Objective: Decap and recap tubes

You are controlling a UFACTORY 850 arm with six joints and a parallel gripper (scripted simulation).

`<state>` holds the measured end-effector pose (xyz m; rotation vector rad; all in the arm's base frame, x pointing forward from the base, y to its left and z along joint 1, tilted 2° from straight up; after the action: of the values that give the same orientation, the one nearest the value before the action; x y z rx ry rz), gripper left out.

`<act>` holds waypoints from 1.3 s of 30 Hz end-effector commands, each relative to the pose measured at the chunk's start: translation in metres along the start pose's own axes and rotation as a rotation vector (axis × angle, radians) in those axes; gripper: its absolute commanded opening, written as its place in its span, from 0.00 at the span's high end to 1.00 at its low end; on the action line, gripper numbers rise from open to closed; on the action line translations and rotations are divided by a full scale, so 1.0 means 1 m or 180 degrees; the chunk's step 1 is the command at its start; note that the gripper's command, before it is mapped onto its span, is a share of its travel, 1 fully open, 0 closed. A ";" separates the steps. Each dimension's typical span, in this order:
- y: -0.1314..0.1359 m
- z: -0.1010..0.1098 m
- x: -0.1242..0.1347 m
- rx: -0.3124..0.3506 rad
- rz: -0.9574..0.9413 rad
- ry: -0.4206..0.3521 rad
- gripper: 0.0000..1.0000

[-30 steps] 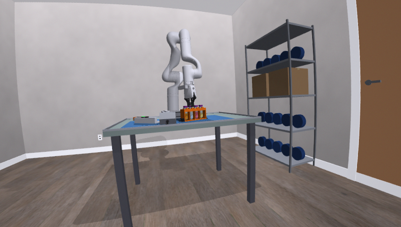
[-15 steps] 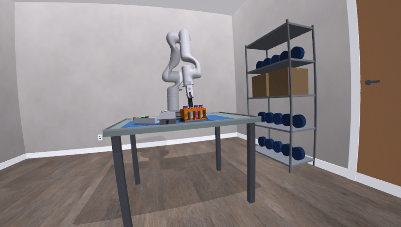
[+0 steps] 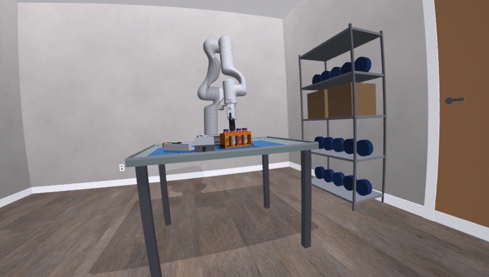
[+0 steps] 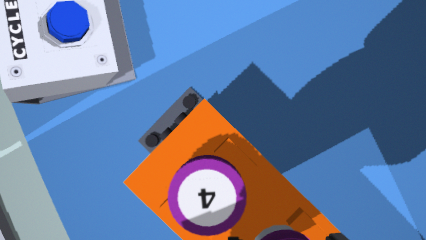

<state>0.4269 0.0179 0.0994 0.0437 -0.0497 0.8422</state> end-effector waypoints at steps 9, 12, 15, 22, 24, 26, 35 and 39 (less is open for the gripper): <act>0.000 0.001 0.001 -0.0003 0.0786 0.0081 0.54; 0.000 0.001 0.001 0.0004 0.1317 0.0082 0.54; 0.000 0.001 0.001 0.0012 0.2072 0.0084 0.54; 0.000 0.001 0.001 0.0031 0.3438 0.0080 0.54; 0.000 0.001 0.001 0.0031 0.3438 0.0080 0.54; 0.000 0.001 0.001 0.0038 0.3969 0.0078 0.54; 0.000 0.001 0.001 0.0052 0.4990 0.0073 0.54; 0.000 0.001 0.001 0.0052 0.4990 0.0073 0.54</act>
<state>0.4265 0.0206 0.1000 -0.0468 0.0062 2.4010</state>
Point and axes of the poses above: the point where the finger pads meet when closed, its own z axis back along the fingers, its own y axis across the jaws, x = y × z, the point moved 3 cm from there along z, back along the fingers, and after that the axes turned 9 degrees about -z, right-handed, at the moved point
